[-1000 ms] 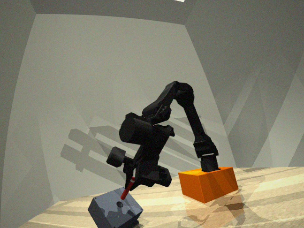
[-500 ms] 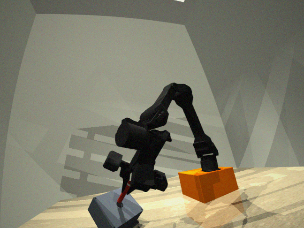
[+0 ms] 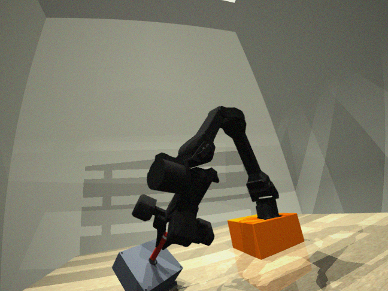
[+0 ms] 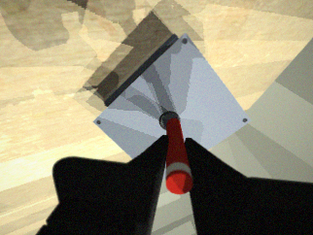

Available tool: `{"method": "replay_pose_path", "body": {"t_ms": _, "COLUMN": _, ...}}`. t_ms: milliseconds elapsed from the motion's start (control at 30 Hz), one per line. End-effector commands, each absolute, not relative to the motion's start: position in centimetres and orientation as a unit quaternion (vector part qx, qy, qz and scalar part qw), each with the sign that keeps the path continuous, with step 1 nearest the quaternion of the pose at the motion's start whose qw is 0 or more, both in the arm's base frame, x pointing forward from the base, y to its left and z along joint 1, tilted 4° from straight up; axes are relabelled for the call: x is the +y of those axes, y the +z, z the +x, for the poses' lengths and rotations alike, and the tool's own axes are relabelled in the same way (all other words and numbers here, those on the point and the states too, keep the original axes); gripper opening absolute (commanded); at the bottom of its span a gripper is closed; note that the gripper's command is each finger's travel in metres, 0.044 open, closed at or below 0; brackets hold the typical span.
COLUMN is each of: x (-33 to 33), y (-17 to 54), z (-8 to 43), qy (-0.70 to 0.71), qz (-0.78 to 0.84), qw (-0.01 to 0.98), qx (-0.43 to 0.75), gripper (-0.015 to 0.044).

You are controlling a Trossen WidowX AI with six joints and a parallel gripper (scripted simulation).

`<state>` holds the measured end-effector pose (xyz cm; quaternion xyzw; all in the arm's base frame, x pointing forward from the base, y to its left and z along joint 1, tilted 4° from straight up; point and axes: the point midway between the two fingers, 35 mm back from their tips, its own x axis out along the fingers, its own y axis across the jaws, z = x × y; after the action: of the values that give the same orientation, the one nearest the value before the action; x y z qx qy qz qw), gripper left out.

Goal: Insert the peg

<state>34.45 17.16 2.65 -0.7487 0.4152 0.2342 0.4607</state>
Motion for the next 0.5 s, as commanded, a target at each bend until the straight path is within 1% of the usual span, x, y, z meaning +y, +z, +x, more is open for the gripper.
{"method": "replay_pose_path", "body": {"t_ms": 0, "x": 17.18, "y": 2.70, "z": 34.43, "qy": 0.234, "qz": -0.748, "qw": 0.462, "qx": 0.415, "gripper": 0.0000}}
{"method": "replay_pose_path", "body": {"t_ms": 467, "x": 17.02, "y": 2.48, "z": 34.02, "qy": 0.234, "qz": -0.748, "qw": 0.462, "qx": 0.415, "gripper": 0.0000}}
